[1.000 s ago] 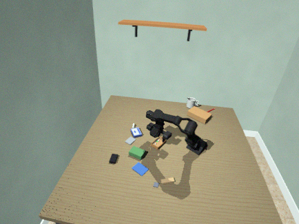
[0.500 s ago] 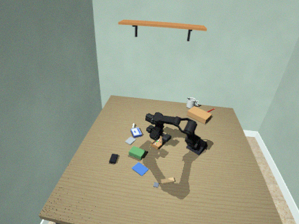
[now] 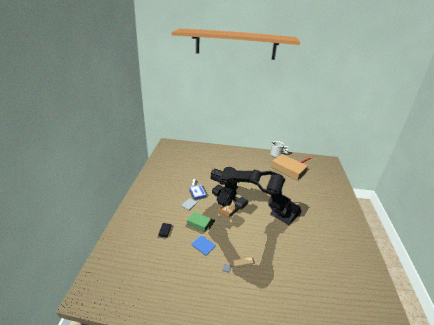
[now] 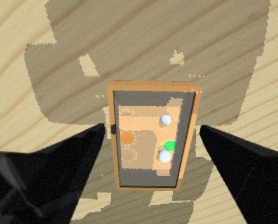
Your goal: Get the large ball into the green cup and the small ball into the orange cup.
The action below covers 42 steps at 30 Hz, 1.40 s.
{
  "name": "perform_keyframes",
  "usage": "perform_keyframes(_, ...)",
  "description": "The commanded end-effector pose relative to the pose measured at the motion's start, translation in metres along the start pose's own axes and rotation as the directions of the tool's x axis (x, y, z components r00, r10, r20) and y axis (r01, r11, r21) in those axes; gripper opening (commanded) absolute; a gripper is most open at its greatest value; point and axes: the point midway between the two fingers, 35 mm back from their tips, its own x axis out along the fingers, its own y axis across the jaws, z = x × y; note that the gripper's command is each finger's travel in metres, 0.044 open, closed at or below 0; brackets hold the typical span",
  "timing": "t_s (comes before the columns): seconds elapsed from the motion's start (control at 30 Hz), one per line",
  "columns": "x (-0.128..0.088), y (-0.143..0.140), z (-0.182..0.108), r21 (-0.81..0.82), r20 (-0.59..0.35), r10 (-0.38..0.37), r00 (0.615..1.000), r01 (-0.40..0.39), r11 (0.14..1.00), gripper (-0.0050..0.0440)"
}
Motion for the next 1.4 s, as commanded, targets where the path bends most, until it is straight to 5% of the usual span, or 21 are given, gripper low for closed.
perform_keyframes(0.0,0.007,0.002,-0.002,0.005,-0.005,0.007,1.0,-0.007,1.0,0.044)
perform_keyframes(0.67,0.007,0.002,-0.002,0.005,-0.005,0.007,1.0,-0.007,1.0,0.0305)
perform_keyframes(1.1,-0.053,0.001,0.0,0.005,-0.005,0.007,1.0,-0.007,1.0,0.0)
perform_keyframes(1.37,-0.049,0.002,-0.002,0.009,0.0,0.008,1.0,-0.008,1.0,0.0)
